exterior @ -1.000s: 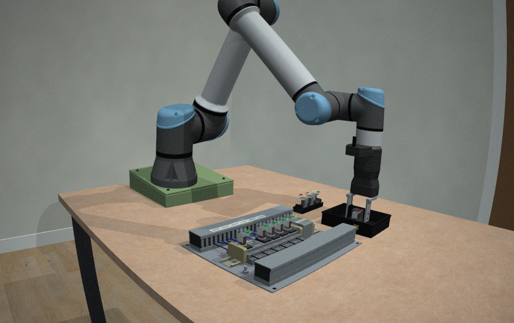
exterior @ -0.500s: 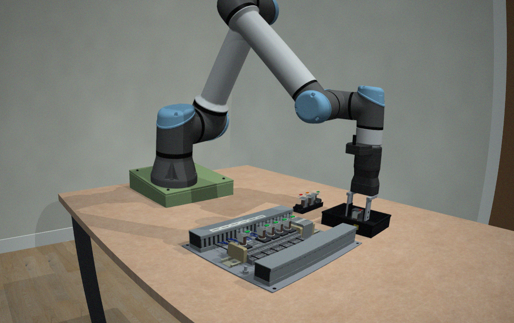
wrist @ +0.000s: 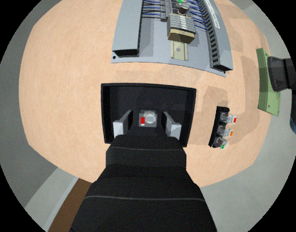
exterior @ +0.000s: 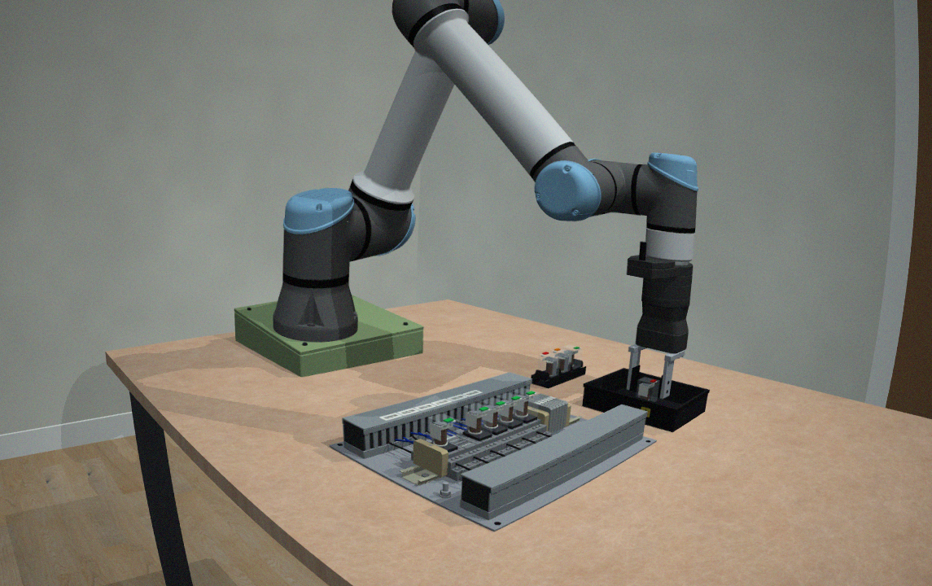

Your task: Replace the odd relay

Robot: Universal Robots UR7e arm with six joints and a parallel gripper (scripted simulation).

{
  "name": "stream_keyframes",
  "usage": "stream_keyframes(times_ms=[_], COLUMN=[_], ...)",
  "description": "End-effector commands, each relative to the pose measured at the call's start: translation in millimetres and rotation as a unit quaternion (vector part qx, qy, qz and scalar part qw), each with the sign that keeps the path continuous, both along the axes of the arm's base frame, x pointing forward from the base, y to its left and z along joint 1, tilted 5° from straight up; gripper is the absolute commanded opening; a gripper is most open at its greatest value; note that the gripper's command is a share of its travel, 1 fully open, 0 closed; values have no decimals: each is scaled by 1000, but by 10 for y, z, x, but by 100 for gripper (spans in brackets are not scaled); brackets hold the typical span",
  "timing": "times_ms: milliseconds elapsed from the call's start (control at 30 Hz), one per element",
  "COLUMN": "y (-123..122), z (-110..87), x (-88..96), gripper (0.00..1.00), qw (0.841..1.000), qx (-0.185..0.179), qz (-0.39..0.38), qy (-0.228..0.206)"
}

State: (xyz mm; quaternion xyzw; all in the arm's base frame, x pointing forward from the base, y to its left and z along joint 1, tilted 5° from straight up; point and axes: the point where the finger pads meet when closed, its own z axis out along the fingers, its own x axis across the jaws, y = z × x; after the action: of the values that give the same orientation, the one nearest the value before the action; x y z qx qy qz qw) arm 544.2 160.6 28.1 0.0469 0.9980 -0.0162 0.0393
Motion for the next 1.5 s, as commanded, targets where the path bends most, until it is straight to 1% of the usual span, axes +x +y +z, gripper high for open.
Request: stream_keyframes(times_ms=[0, 200, 600, 767, 1167, 1467], y=[1, 2, 2, 4, 4, 5], z=[9, 48, 48, 87, 87, 126], x=[4, 1, 1, -2, -2, -5], gripper=[100, 100, 100, 100, 100, 100], qw=[1000, 1000, 1000, 1000, 1000, 1000], qx=[0, 0, 0, 0, 0, 0], qz=[0, 0, 0, 0, 0, 0], qy=[-1, -1, -1, -1, -1, -1])
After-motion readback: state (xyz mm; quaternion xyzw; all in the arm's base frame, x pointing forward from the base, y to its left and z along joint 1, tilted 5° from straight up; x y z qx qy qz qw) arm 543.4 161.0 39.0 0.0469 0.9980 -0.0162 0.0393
